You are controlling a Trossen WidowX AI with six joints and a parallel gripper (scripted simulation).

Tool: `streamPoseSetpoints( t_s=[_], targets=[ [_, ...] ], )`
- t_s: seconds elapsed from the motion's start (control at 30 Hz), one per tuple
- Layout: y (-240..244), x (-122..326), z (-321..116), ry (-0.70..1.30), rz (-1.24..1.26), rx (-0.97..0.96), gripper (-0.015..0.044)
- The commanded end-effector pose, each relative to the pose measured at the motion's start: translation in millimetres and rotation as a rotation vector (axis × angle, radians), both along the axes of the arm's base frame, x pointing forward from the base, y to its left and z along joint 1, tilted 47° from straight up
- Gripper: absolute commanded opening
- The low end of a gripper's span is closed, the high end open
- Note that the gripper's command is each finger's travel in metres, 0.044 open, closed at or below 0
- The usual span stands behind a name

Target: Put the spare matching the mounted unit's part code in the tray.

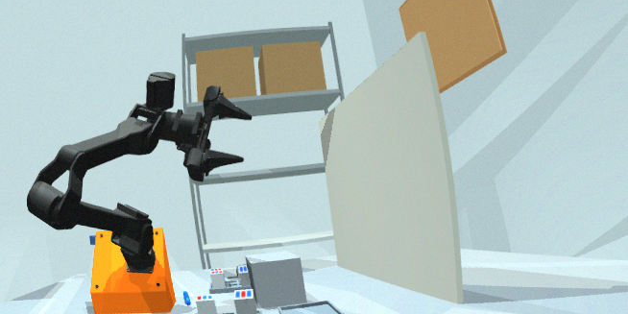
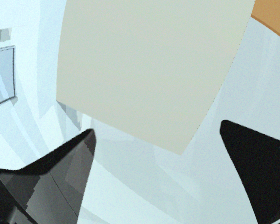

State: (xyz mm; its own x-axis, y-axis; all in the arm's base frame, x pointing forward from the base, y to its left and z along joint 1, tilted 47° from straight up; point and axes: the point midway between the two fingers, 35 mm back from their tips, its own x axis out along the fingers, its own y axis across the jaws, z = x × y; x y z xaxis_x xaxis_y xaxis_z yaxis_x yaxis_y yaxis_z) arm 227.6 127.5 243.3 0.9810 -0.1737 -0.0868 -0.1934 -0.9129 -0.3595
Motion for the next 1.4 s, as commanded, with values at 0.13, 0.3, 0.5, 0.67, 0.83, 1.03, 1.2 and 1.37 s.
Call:
streamPoseSetpoints(
  t_s=[0.13,0.3,0.5,0.67,0.83,1.03,1.2,1.37],
  targets=[
    [36.7,68.6,-24.9,0.148,-0.206,0.552,0.0440],
    [43.4,93.5,-45.7,0.179,-0.407,0.797,0.0440],
    [43.0,112.3,-68.1,0.171,-0.628,0.975,0.0440],
    [38.2,125.0,-88.7,0.126,-0.838,1.098,0.0440],
    [31.1,133.1,-106.7,0.025,-1.045,1.220,0.0440],
    [19.0,139.4,-128.8,-0.156,-1.303,1.323,0.0440],
    [8.4,141.3,-144.1,-0.366,-1.489,1.392,0.0440],
    [3.9,141.4,-149.8,-0.486,-1.560,1.428,0.0440]
  ],
)
